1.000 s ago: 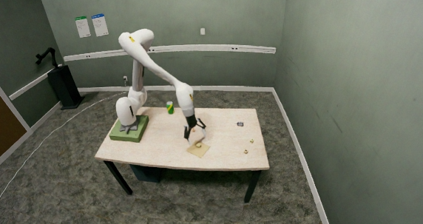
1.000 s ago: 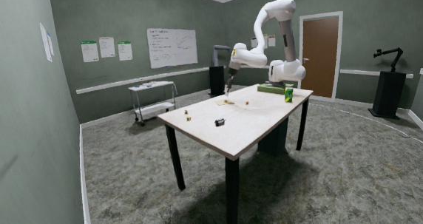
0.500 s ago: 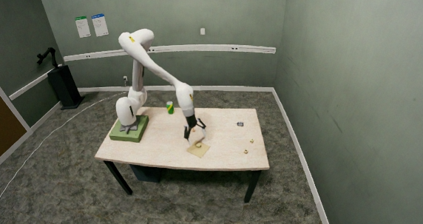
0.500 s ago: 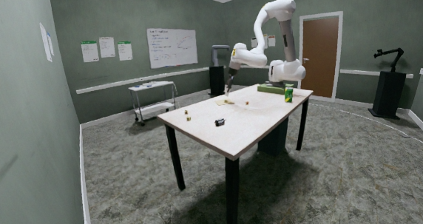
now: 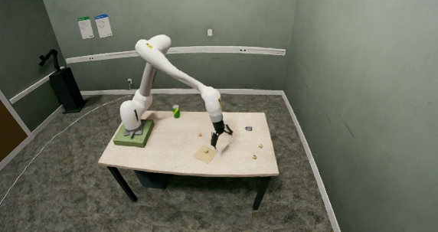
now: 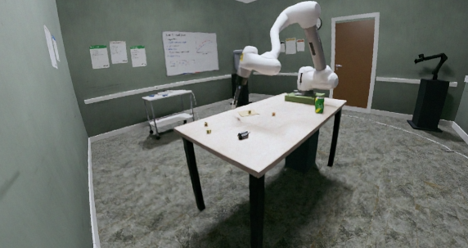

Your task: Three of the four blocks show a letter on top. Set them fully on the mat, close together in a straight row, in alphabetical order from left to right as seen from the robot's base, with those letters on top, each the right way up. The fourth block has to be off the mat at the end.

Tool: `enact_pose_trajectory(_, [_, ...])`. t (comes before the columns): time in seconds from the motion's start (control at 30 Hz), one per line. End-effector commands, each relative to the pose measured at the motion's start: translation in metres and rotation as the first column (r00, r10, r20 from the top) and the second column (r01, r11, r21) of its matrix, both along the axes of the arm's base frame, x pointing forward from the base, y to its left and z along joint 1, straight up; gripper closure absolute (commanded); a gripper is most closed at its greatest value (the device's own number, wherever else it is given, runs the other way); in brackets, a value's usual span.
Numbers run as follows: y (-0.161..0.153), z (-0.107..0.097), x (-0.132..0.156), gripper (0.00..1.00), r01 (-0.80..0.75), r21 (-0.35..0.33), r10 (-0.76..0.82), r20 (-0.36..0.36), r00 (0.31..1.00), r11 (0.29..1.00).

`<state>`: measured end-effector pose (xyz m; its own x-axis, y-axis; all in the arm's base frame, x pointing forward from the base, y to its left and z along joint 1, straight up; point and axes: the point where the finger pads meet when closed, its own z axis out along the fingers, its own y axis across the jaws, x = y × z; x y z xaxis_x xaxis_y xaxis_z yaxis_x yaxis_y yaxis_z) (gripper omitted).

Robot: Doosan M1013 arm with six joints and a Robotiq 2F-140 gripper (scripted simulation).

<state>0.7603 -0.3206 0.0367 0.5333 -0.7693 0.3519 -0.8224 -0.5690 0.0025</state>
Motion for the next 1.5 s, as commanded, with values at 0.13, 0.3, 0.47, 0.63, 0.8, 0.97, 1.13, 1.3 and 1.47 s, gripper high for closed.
enact_pose_trajectory(0.13, [-0.038,-0.002,0.113,0.0,0.001,0.004,-0.001,-0.003,1.0,1.0])
enact_pose_trajectory(0.3, [-0.057,-0.008,0.18,0.0,-0.002,0.009,0.002,-0.002,1.0,1.0])
enact_pose_trajectory(0.47, [-0.063,-0.012,0.206,0.0,-0.004,0.012,0.004,-0.001,1.0,1.0])
enact_pose_trajectory(0.63, [-0.066,-0.013,0.215,0.0,-0.005,0.013,0.005,-0.001,1.0,1.0])
enact_pose_trajectory(0.8, [-0.066,-0.013,0.215,0.0,-0.005,0.013,0.005,-0.001,1.0,1.0])
enact_pose_trajectory(0.97, [-0.066,-0.013,0.215,0.0,-0.005,0.013,0.005,-0.001,1.0,1.0])
enact_pose_trajectory(1.13, [-0.066,-0.013,0.215,0.0,-0.005,0.013,0.005,-0.001,1.0,1.0])
enact_pose_trajectory(1.3, [-0.066,-0.013,0.215,0.0,-0.005,0.013,0.005,-0.001,1.0,1.0])
enact_pose_trajectory(1.47, [-0.066,-0.013,0.215,0.0,-0.005,0.013,0.005,-0.001,1.0,1.0])
